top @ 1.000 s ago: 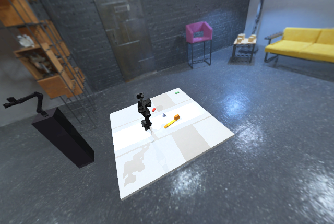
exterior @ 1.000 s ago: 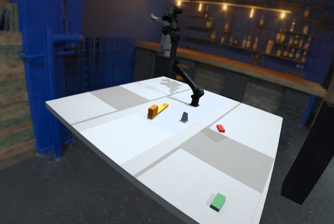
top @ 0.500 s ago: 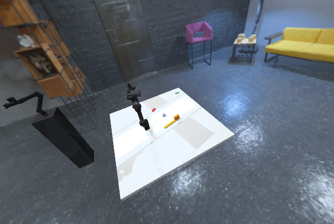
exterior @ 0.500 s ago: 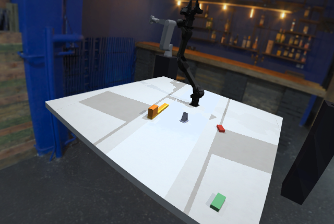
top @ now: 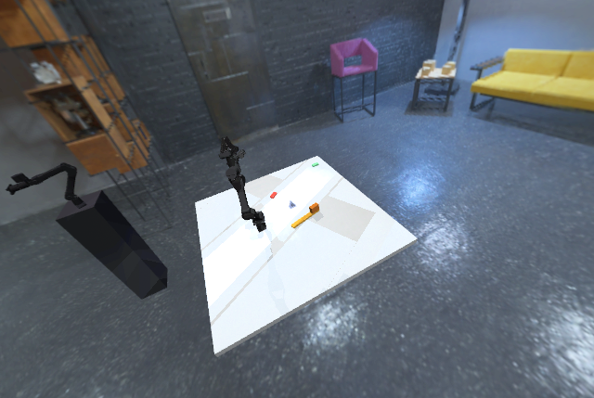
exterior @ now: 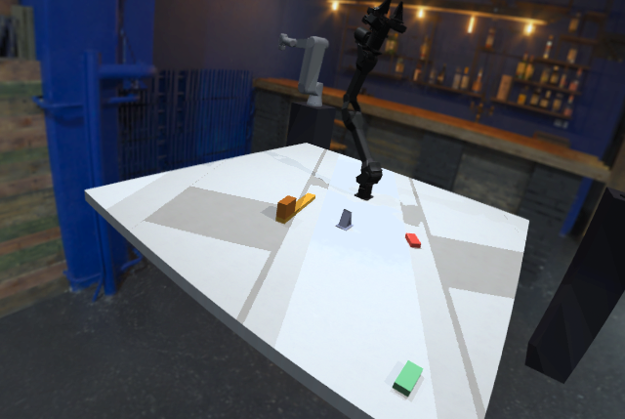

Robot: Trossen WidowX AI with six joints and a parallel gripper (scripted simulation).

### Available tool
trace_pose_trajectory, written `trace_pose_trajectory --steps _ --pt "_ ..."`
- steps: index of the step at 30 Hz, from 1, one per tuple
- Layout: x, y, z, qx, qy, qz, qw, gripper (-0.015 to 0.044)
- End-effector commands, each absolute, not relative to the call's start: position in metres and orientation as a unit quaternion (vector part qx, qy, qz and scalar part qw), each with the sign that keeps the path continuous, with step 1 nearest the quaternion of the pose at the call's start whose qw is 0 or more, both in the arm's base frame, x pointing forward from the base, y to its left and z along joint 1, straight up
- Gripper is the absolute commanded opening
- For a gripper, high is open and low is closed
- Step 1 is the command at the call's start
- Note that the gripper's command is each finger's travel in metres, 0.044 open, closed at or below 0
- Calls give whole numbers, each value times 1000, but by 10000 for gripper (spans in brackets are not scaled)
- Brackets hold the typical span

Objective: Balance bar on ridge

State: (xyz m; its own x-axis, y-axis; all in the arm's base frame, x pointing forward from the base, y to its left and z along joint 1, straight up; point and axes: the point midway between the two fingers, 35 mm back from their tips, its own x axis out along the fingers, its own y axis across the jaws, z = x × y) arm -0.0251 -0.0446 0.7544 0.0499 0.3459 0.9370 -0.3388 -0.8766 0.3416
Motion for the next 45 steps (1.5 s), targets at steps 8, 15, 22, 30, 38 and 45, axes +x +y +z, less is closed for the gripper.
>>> trace_pose_trajectory --steps 8,15,22,30,38,45 --pt "25 63 733 702 88 609 359 315" --pt "72 117 702 715 135 535 429 315" --pt "128 154 670 723 142 456 500 315" --pt "183 177 630 744 180 362 532 315" --pt "243 184 579 770 215 244 549 315" --pt "290 176 532 787 231 141 554 315"
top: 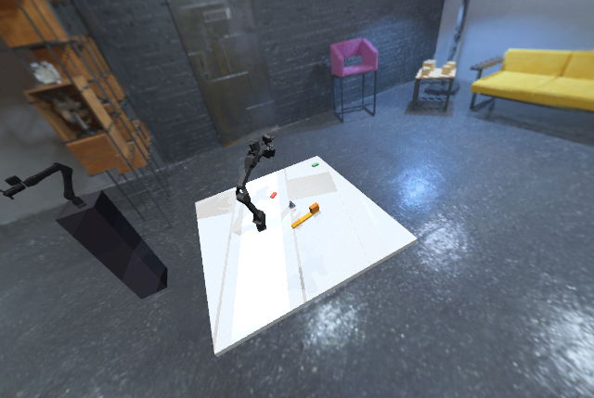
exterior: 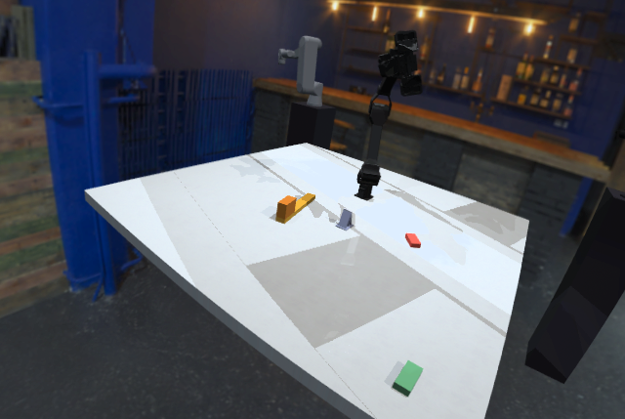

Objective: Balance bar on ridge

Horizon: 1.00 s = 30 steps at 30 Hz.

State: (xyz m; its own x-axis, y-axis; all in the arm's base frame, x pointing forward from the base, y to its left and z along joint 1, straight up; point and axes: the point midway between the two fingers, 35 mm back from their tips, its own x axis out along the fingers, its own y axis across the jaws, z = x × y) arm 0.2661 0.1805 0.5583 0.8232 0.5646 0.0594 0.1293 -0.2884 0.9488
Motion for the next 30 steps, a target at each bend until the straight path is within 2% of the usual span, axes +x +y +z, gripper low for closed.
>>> trace_pose_trajectory --steps 1,12,21,30 --pt "296 173 526 790 233 126 554 315" --pt "354 133 456 794 227 -31 563 315" --pt "387 90 386 814 229 -189 500 315" --pt "400 38 318 817 209 -345 412 315"
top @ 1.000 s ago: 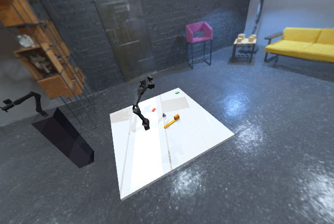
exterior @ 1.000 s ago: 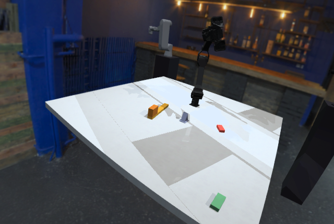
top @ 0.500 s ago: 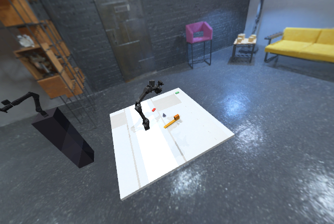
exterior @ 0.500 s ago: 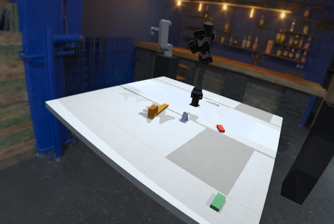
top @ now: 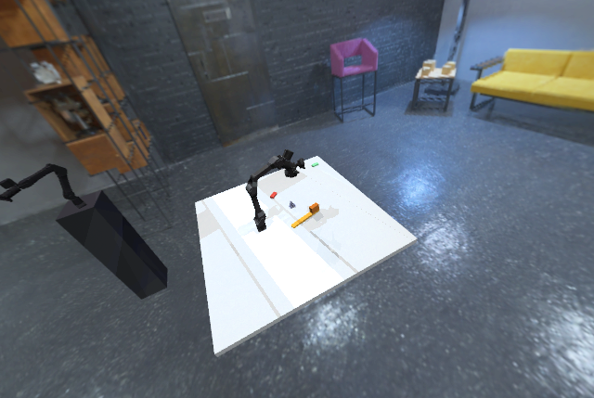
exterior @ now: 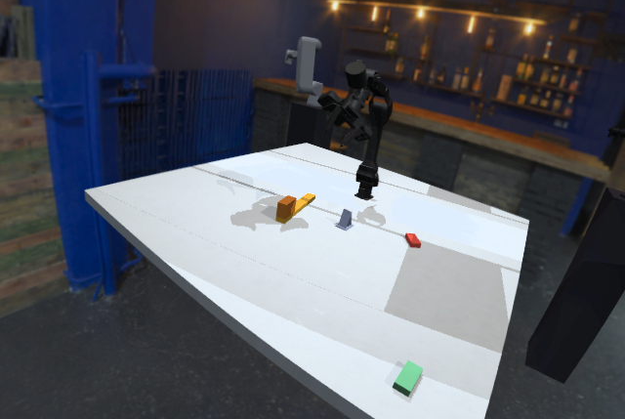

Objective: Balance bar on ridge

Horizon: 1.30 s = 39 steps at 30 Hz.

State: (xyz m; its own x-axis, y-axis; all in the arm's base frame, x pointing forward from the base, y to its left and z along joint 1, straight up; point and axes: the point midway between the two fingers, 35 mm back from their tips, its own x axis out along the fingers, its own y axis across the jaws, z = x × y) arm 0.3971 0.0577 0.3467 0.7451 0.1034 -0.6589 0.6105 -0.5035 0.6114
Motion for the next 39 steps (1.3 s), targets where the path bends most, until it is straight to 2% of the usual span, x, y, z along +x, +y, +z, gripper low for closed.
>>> trace_pose_trajectory --steps 1,12,25,39 --pt "400 32 311 816 206 -362 400 315" --pt "387 -31 240 790 157 -528 268 315" --pt "346 -92 175 717 80 -686 93 315" --pt "347 -96 151 713 75 -692 84 315"
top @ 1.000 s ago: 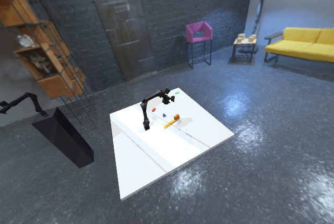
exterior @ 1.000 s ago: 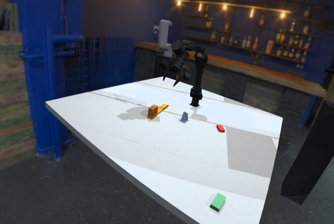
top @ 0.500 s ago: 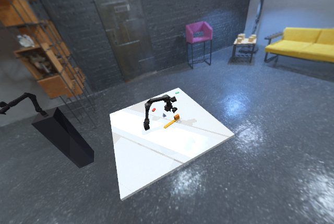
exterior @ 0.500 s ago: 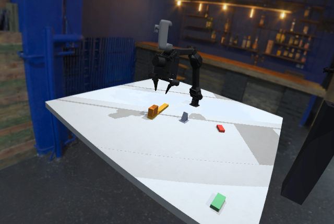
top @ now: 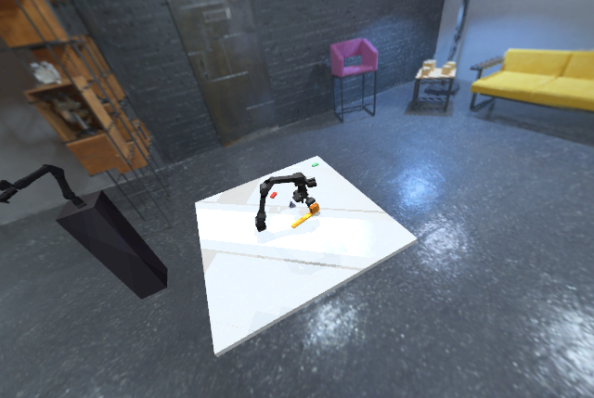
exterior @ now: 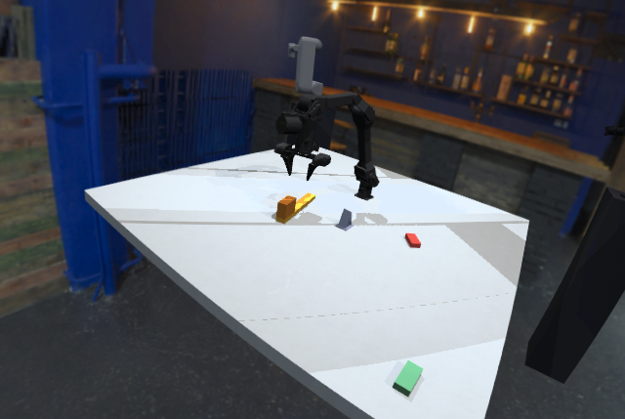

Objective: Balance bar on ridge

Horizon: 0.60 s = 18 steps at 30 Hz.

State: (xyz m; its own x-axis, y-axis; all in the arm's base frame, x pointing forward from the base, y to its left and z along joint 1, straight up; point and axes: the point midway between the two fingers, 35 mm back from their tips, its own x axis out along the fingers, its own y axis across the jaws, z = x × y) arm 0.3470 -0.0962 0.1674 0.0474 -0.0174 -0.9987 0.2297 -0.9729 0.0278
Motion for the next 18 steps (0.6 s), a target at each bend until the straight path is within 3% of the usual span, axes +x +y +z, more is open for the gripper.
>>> trace_pose_trajectory --steps 1,11,18 --pt "347 -96 145 713 75 -692 84 315" --pt "346 -96 80 713 76 -692 84 315" --pt "346 -96 76 713 76 -692 84 315"
